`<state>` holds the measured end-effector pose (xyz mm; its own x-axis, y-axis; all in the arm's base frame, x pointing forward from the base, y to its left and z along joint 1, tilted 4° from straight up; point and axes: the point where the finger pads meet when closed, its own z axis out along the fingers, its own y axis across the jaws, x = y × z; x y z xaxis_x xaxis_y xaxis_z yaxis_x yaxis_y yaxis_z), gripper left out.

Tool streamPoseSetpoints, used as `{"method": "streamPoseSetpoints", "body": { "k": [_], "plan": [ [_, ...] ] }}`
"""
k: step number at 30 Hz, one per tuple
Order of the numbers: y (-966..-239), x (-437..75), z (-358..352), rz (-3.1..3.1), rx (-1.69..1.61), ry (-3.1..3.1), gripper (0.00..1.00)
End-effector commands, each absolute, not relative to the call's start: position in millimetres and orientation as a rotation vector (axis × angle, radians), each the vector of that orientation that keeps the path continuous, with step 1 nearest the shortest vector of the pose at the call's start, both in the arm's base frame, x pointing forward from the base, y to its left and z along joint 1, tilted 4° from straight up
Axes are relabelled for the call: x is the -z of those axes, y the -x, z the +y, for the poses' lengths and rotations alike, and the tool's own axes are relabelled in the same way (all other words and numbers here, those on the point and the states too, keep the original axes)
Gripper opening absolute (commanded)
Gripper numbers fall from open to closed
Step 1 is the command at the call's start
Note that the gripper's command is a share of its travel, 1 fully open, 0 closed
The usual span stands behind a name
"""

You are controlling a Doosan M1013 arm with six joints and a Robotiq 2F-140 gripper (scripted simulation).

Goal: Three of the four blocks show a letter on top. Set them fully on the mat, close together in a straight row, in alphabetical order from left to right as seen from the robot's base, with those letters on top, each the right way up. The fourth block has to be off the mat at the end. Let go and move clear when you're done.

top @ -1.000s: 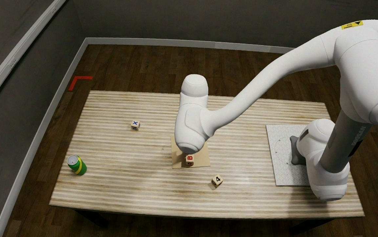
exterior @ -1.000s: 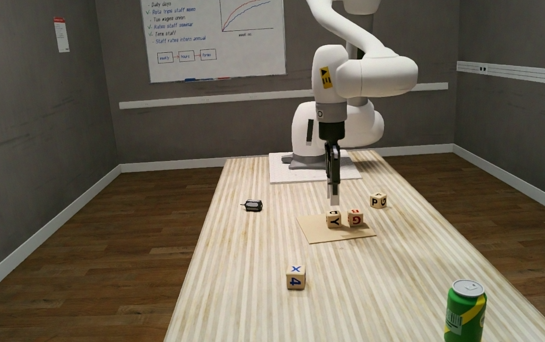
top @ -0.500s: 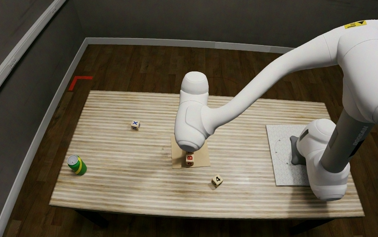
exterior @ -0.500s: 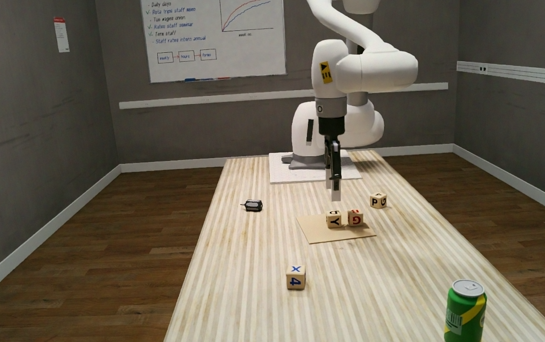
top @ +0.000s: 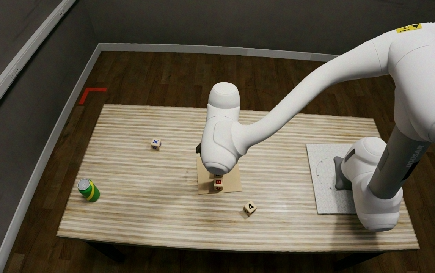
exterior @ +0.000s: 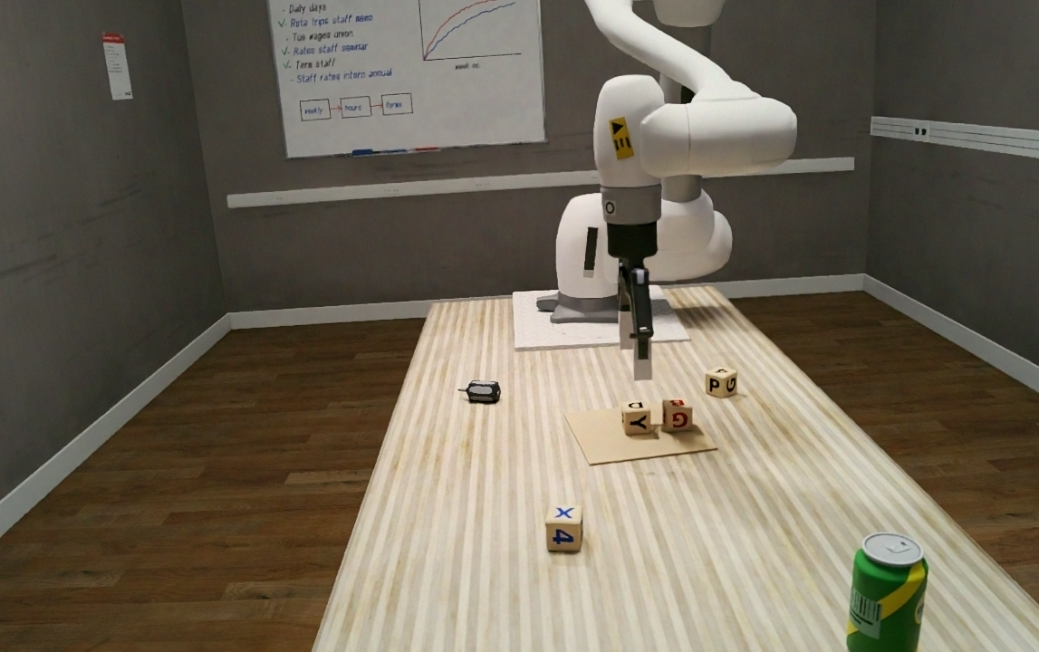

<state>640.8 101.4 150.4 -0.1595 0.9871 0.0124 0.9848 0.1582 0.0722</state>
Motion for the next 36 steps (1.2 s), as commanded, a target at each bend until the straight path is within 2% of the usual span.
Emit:
{"method": "streamPoseSetpoints", "body": {
  "k": [1,7,9,11,22,29,30,36],
  "plan": [
    [-646,-152,101,2.359,-0.100,-2.014,1.00],
    [-745,-170,86,2.310,-0.101,-2.072,1.00],
    [-745,-170,86,2.310,-0.101,-2.072,1.00],
    [-797,-177,75,2.283,-0.102,-2.104,1.00],
    [-951,-181,25,2.188,-0.105,-2.206,1.00],
    [-975,-180,14,2.171,-0.105,-2.224,1.00],
    [-975,-180,14,2.171,-0.105,-2.224,0.53],
    [-975,-180,14,2.171,-0.105,-2.224,0.53]
  ]
}}
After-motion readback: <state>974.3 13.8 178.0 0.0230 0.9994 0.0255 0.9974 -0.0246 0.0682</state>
